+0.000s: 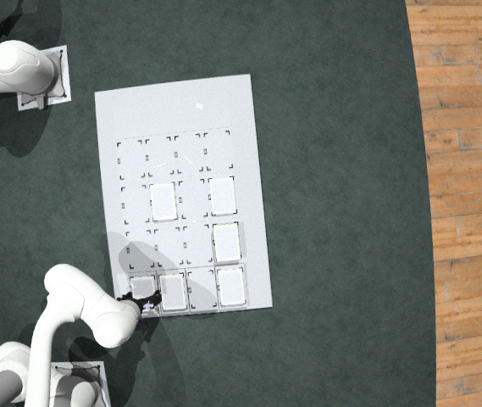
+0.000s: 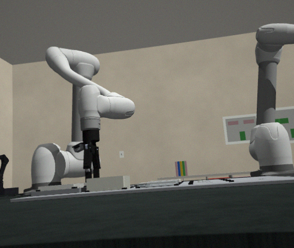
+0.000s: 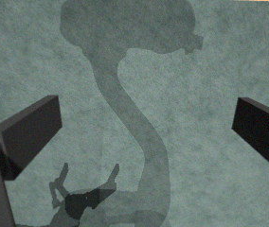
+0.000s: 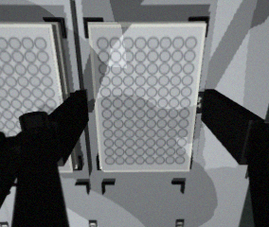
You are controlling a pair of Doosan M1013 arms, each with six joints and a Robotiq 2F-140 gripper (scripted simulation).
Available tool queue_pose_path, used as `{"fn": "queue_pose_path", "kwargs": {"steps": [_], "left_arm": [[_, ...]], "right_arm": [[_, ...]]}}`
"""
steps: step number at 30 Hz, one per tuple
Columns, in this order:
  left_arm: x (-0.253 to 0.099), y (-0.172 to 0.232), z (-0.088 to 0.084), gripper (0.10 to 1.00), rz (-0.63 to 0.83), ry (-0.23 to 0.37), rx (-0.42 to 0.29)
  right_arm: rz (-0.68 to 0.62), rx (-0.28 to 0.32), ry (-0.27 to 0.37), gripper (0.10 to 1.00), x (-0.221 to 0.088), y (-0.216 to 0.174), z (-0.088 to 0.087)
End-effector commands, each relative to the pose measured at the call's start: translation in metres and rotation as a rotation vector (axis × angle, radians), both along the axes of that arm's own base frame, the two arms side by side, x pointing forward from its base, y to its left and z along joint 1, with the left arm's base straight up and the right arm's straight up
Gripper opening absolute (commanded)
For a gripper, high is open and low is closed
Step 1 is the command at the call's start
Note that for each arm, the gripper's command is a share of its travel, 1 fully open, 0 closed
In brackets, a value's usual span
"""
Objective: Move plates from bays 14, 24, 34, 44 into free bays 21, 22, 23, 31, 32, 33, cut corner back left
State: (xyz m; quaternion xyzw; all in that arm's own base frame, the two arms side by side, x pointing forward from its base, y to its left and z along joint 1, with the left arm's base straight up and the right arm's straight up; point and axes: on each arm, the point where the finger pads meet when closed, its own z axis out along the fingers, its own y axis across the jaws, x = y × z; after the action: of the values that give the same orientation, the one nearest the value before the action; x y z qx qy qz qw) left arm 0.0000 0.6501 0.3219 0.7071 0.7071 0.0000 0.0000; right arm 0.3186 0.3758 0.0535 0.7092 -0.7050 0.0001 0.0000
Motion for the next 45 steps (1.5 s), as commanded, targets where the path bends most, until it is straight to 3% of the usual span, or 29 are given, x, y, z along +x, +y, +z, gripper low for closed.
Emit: {"fn": "queue_pose_path", "kwargs": {"steps": [1, 22, 45], "left_arm": [[-0.0001, 0.0002, 0.0010, 1.000, 0.000, 0.000, 0.002], [-0.0001, 0.0002, 0.0010, 1.000, 0.000, 0.000, 0.002], [-0.0001, 0.0002, 0.0010, 1.000, 0.000, 0.000, 0.002]], "right_arm": [[0.000, 0.001, 0.000, 0.698, 0.0002, 0.0004, 0.0005], [0.000, 0.001, 0.000, 0.620, 0.0002, 0.0004, 0.0005], [0.000, 0.001, 0.000, 0.607, 0.0002, 0.0003, 0.0008]]}}
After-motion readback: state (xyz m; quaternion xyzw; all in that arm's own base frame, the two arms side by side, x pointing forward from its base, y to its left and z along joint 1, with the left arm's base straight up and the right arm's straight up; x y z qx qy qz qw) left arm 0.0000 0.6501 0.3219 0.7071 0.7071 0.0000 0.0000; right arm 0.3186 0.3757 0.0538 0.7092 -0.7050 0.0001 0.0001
